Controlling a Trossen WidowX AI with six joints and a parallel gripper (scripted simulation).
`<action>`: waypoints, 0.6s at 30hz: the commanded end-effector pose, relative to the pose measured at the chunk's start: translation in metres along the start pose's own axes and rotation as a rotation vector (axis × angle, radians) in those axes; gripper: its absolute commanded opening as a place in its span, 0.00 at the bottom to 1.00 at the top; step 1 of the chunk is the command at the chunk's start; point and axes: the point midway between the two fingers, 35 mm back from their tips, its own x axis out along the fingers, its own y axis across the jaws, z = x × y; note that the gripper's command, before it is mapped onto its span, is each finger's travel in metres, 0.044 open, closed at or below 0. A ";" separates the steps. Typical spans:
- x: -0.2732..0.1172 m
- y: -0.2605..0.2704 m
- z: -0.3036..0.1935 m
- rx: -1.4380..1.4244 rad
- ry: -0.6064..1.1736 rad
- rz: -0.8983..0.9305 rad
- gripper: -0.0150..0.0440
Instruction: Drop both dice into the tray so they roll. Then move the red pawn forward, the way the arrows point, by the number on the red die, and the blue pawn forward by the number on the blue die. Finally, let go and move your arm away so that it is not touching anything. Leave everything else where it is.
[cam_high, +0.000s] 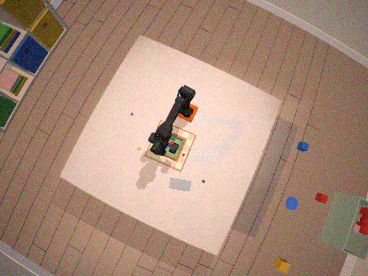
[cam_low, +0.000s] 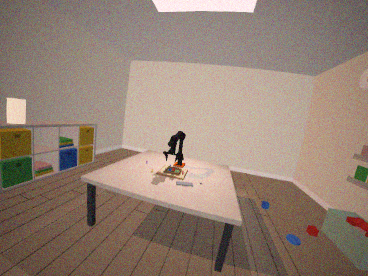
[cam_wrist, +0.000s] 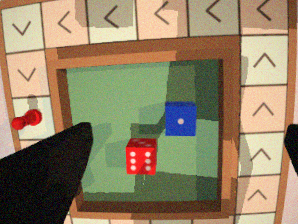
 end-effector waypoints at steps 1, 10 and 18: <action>0.015 0.000 0.000 -0.007 0.215 -0.014 1.00; 0.020 0.037 0.002 0.081 0.167 -0.002 0.82; 0.040 0.136 -0.019 0.313 0.221 -0.032 0.59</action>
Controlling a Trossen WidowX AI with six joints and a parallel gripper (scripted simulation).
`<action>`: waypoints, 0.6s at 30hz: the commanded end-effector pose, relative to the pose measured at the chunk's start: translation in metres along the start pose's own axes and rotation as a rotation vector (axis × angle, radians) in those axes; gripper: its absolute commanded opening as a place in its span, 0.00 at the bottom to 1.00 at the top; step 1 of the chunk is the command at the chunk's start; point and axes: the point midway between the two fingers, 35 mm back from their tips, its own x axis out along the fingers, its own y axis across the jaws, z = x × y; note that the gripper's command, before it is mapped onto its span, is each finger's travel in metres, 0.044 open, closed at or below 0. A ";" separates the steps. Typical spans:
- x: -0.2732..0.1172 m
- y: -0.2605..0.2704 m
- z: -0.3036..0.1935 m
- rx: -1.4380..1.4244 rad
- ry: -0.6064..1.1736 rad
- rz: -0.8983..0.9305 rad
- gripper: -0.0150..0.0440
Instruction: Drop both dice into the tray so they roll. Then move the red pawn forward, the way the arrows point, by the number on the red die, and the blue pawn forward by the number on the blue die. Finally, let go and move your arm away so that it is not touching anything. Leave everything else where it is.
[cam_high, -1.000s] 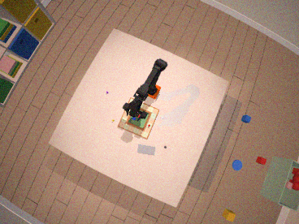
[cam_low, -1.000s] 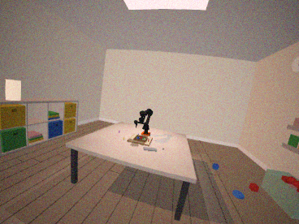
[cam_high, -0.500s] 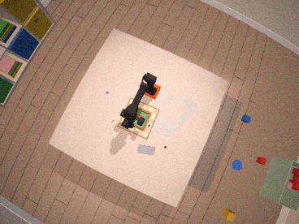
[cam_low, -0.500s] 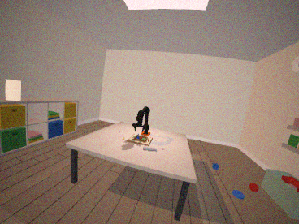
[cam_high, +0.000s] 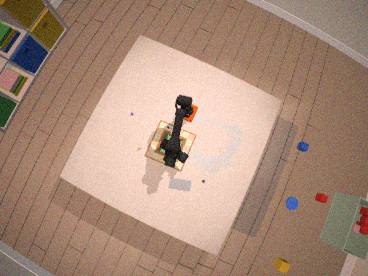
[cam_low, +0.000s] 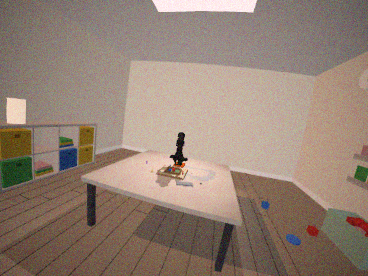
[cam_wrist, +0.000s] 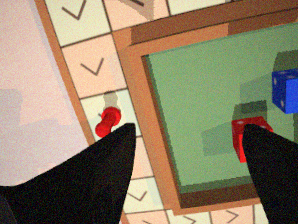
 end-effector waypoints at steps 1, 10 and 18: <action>0.020 0.056 -0.027 0.148 0.040 -0.028 0.59; 0.020 0.059 -0.029 0.153 0.041 -0.029 0.59; 0.035 0.059 -0.029 0.153 0.041 -0.029 0.59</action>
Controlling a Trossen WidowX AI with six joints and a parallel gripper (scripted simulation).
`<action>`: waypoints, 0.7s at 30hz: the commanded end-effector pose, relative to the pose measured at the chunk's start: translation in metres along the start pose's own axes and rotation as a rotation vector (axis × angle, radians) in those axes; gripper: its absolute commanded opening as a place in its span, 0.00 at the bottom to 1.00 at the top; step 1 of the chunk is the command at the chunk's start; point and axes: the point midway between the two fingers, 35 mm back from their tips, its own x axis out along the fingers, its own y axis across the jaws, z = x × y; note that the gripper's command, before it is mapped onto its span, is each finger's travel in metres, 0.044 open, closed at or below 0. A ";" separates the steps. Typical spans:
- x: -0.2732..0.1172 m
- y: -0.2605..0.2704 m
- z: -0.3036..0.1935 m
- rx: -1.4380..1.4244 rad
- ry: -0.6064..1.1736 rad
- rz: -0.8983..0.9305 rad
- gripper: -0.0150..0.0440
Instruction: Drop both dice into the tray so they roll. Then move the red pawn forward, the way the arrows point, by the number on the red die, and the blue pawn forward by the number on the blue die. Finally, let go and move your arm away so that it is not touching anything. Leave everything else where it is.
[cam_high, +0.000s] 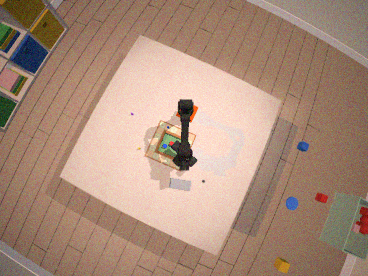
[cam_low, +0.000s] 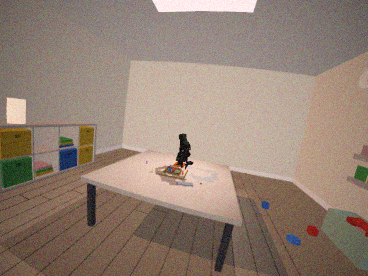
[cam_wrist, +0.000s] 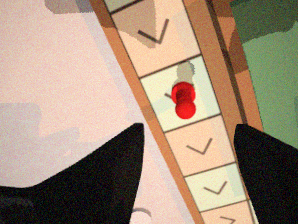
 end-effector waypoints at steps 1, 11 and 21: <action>0.009 -0.001 -0.001 0.004 0.007 -0.015 0.59; 0.023 0.000 -0.001 0.004 0.007 -0.015 0.59; 0.039 0.000 -0.001 0.004 0.007 -0.015 0.59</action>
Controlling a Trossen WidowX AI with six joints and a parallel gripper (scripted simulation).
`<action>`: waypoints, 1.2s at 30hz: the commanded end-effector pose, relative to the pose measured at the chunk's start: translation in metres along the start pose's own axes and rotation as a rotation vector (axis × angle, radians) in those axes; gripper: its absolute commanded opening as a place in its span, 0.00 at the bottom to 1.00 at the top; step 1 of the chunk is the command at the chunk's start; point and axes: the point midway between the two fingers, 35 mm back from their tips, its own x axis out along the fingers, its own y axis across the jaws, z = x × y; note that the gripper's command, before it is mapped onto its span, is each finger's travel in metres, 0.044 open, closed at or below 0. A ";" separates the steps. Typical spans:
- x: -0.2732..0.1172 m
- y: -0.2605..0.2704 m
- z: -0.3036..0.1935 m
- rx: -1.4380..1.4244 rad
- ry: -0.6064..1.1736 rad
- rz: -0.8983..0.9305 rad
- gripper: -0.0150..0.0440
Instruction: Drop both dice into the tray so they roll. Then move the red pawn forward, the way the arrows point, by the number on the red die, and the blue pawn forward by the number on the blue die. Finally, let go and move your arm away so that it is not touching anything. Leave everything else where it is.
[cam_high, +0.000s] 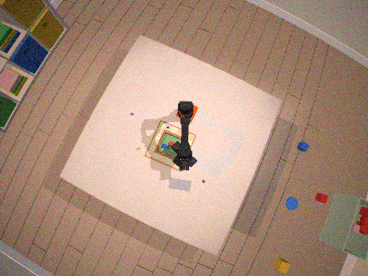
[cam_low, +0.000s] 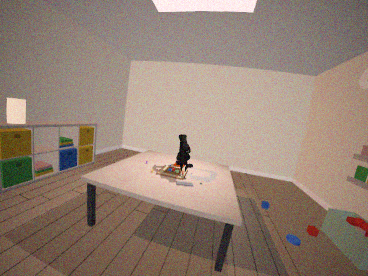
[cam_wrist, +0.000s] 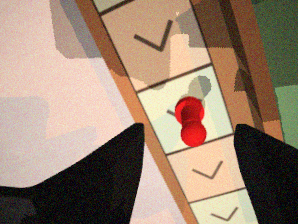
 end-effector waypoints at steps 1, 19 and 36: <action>0.012 -0.002 -0.001 0.000 0.007 -0.014 0.59; 0.022 -0.002 -0.002 0.000 0.007 -0.014 0.29; -0.030 0.006 0.004 0.000 0.007 -0.013 0.25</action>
